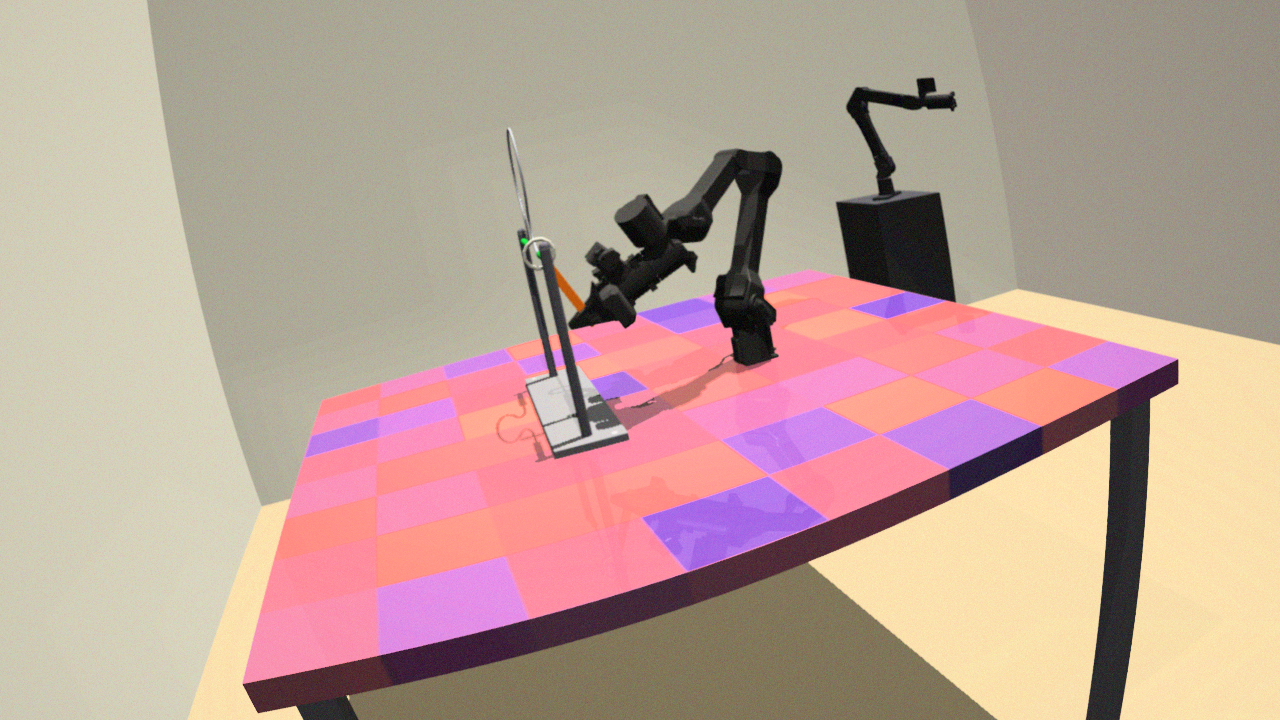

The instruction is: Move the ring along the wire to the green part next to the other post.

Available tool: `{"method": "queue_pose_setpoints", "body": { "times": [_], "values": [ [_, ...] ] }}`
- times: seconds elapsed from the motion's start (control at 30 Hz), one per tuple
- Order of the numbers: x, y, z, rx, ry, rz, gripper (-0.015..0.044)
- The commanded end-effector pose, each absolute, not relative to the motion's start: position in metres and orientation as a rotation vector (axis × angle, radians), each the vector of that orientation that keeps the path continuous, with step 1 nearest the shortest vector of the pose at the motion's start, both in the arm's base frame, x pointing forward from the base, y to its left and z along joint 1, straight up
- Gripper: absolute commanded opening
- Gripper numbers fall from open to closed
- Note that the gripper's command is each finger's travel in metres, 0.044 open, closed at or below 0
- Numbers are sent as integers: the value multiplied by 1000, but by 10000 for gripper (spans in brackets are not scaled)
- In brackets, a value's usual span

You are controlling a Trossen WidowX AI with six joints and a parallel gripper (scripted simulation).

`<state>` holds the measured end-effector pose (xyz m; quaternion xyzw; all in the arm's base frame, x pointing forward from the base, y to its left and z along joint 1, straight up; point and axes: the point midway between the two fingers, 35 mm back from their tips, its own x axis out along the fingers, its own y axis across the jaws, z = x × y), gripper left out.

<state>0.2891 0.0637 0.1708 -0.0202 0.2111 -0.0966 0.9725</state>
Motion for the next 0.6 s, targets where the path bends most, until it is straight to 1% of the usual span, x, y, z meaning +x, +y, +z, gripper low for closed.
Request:
{"method": "queue_pose_setpoints", "body": {
  "times": [0.0,0.57],
  "values": [
    [291,70,173,-17,425,-194,-150],
    [292,90,173,3,424,-189,-150]
  ]
}}
